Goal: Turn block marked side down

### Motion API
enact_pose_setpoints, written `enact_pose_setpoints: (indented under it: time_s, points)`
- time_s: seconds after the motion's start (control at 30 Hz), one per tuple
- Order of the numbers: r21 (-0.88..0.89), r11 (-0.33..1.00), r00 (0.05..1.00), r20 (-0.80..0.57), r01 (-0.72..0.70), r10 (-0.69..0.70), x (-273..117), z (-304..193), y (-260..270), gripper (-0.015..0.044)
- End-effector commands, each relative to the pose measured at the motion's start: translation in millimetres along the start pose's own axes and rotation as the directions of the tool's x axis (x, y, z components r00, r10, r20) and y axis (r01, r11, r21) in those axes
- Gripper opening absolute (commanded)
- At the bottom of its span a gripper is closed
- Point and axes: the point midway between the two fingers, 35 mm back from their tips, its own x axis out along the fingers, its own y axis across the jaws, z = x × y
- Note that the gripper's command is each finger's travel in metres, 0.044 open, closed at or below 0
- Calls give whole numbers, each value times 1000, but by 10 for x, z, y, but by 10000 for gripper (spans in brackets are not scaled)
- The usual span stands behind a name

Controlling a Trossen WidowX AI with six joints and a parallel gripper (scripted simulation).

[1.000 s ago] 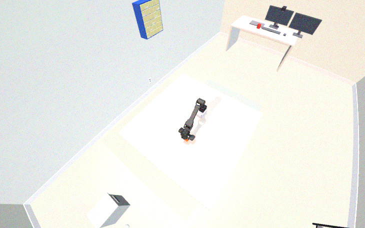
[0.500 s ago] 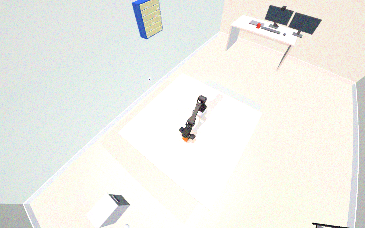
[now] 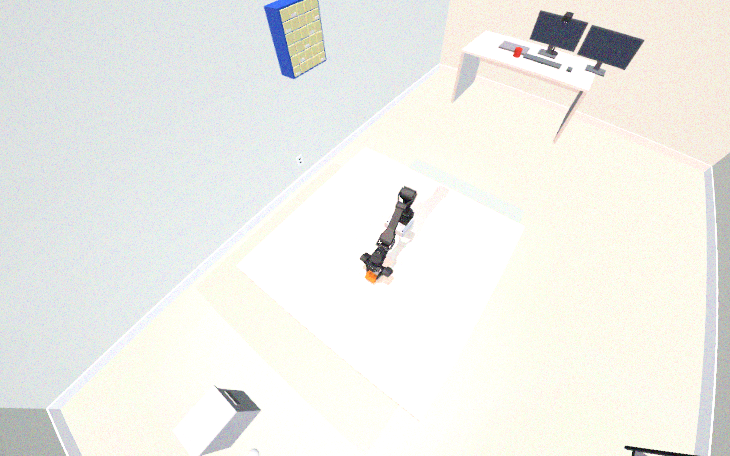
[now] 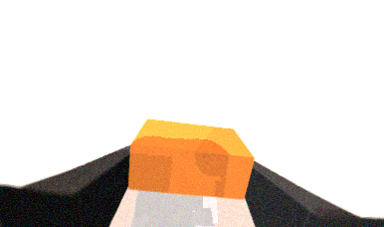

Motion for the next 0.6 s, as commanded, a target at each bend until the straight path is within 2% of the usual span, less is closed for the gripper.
enact_pose_setpoints:
  time_s: [0.0, 0.57]
  points:
    - [3, 1000, 999, 33, 5, -5, 30, 14, -5, 0]
    - [-8, 1000, 958, 287, 10, -7, 382, -42, 10, 0]
